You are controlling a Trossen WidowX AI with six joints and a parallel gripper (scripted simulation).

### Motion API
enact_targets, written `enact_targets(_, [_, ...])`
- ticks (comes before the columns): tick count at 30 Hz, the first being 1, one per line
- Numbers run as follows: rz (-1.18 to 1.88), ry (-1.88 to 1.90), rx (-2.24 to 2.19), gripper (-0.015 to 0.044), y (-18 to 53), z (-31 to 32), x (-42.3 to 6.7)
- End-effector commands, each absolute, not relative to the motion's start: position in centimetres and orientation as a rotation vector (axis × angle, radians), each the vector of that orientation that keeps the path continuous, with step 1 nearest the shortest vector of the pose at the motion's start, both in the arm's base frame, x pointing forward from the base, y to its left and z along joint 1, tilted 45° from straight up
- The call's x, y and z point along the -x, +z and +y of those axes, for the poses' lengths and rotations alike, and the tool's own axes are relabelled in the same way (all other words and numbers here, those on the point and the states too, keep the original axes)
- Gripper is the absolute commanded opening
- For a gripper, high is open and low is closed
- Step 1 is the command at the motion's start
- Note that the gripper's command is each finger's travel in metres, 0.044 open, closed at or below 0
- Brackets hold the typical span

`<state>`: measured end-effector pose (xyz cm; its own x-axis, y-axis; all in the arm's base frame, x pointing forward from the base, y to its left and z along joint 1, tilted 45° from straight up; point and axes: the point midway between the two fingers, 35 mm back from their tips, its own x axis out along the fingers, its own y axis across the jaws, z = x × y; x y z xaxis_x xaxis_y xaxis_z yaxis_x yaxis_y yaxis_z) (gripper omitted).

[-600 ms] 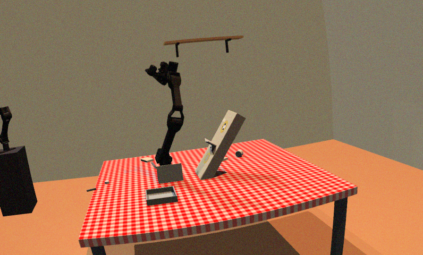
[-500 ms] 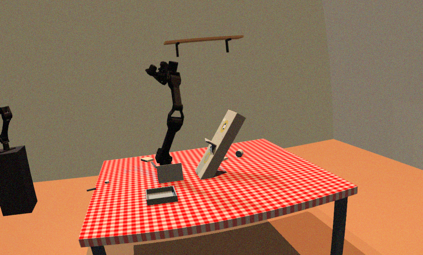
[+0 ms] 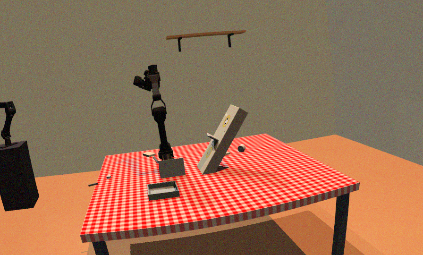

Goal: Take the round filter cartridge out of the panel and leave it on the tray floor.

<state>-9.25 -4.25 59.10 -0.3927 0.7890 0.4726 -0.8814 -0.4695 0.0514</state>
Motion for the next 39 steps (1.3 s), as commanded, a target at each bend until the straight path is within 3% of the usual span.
enact_targets(1, [-0.131, 1.893, -0.476, 0.0116, 58.4, 1.1, 8.7])
enact_targets(11, [0.238, 1.48, -0.436, 0.0116, 54.2, 14.1, -0.5])
enact_targets(19, [0.466, 1.118, -0.545, 0.0116, 49.3, 16.9, -12.6])
enact_targets(30, [0.671, 0.615, -0.865, 0.0116, 40.7, 8.8, -27.7])
enact_targets(39, [0.723, 0.197, -1.295, 0.0116, 32.4, -4.4, -32.6])
